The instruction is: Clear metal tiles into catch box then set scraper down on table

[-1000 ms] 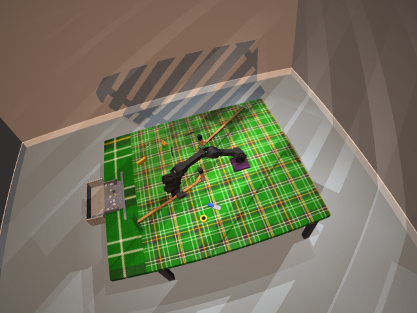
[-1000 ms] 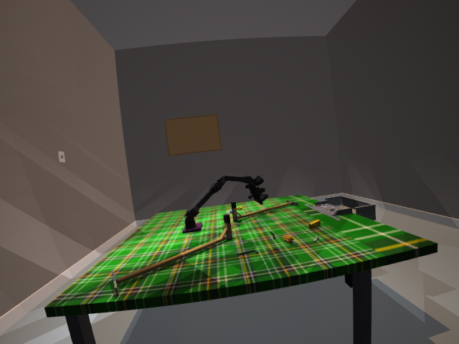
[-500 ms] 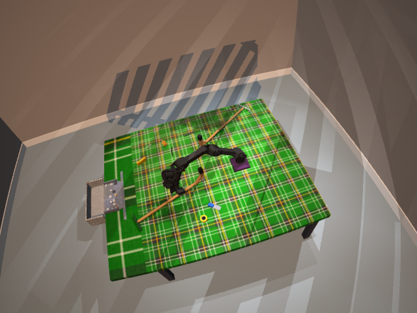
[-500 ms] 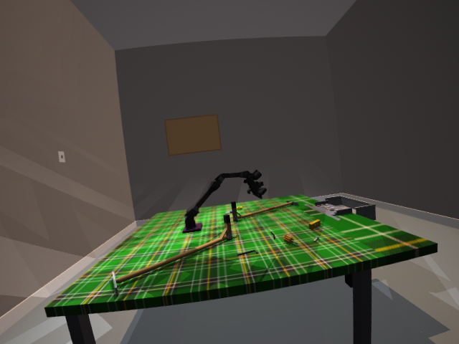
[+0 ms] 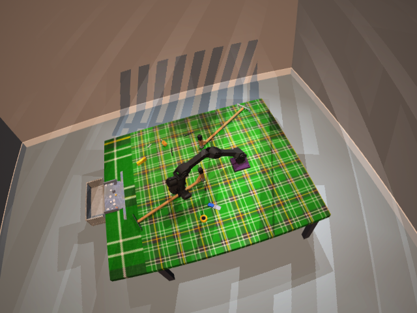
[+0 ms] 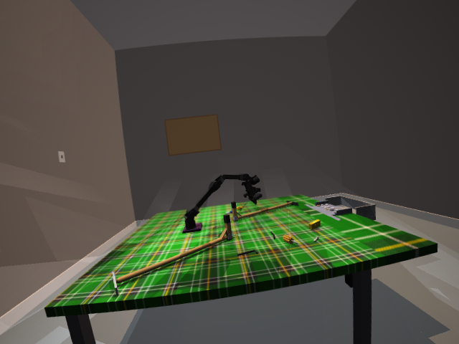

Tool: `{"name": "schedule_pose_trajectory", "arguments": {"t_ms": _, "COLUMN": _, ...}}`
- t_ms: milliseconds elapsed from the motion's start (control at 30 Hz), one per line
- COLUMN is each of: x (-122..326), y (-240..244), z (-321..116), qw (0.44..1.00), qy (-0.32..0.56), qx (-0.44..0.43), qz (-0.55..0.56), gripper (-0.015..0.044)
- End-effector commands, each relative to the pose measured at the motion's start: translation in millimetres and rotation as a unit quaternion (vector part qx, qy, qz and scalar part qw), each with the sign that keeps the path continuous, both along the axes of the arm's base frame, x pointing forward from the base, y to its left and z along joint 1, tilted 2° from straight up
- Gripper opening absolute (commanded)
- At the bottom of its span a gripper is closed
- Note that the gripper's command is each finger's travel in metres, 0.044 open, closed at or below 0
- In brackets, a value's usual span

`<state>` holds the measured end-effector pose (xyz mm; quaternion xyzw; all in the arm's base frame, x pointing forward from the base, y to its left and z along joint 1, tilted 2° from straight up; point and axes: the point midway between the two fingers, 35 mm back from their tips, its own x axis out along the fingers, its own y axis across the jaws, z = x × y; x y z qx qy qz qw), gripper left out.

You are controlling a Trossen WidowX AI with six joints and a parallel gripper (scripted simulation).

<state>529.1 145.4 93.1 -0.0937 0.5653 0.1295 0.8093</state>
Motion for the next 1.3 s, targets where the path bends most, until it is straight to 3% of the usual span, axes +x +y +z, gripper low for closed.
{"name": "schedule_pose_trajectory", "arguments": {"t_ms": 0, "x": -19.4, "y": 4.4, "z": -27.8, "qw": 0.998, "qy": 0.052, "qx": -0.02, "qz": -0.016, "gripper": 0.0}}
{"name": "schedule_pose_trajectory", "arguments": {"t_ms": 1267, "x": -19.1, "y": -0.7, "z": -60.9, "qw": 0.998, "qy": 0.059, "qx": -0.021, "qz": -0.017, "gripper": 0.0}}
